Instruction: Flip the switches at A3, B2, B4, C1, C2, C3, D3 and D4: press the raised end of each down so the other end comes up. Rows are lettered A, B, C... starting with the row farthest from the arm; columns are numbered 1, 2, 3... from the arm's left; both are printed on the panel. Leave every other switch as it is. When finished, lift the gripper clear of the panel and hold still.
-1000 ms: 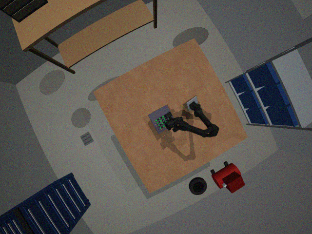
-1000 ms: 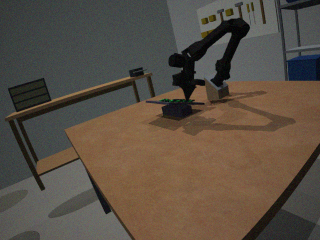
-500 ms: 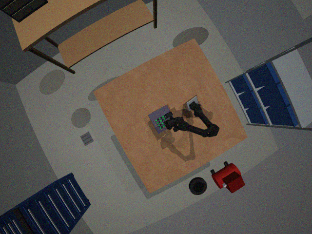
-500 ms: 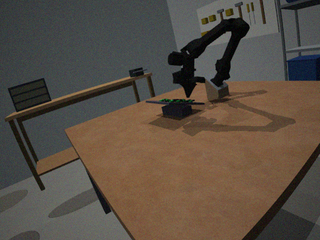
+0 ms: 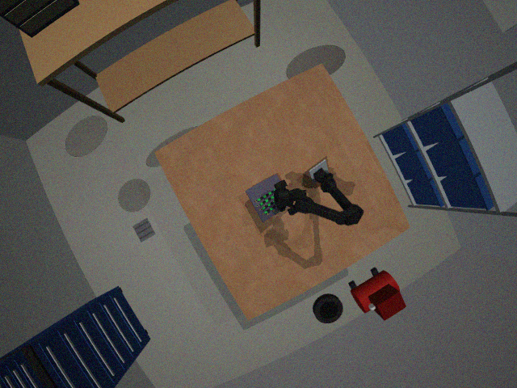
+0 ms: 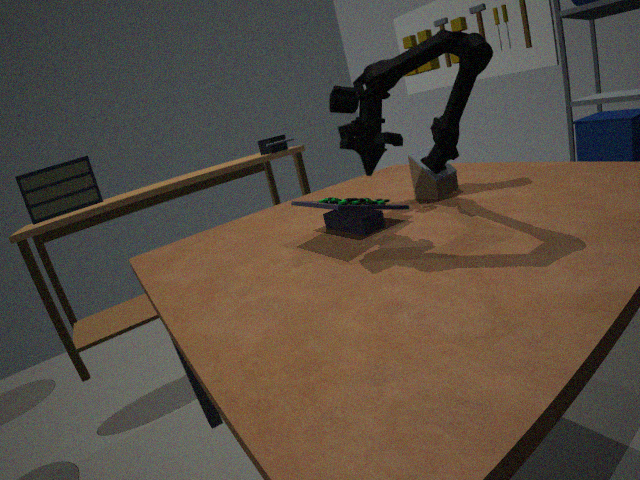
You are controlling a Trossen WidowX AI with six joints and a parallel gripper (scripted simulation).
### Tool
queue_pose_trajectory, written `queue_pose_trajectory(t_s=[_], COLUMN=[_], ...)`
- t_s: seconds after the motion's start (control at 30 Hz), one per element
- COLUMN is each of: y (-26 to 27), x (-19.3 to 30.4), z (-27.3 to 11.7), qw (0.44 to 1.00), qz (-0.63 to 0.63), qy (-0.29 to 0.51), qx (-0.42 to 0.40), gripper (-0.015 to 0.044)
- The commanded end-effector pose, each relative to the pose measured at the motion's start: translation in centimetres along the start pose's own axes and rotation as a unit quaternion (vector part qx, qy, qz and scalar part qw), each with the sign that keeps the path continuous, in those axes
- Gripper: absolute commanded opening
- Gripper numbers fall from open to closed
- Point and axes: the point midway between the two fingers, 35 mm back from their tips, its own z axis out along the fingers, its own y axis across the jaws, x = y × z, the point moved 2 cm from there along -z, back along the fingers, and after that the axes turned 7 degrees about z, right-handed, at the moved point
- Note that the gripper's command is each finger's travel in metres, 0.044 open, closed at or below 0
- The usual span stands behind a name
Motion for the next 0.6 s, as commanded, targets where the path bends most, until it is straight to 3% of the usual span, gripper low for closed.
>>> queue_pose_trajectory(t_s=[0.0, 0.1, 0.57], y=[-0.4, -0.4, -0.4], x=[-0.1, 0.0, 0.0], z=[0.7, 3.2, 4.8], qw=[1.000, 1.000, 1.000], qz=[-0.005, -0.005, -0.005], qy=[-0.003, -0.013, -0.013], qx=[0.001, -0.001, -0.002], gripper=[0.0000, 0.0000, 0.0000])
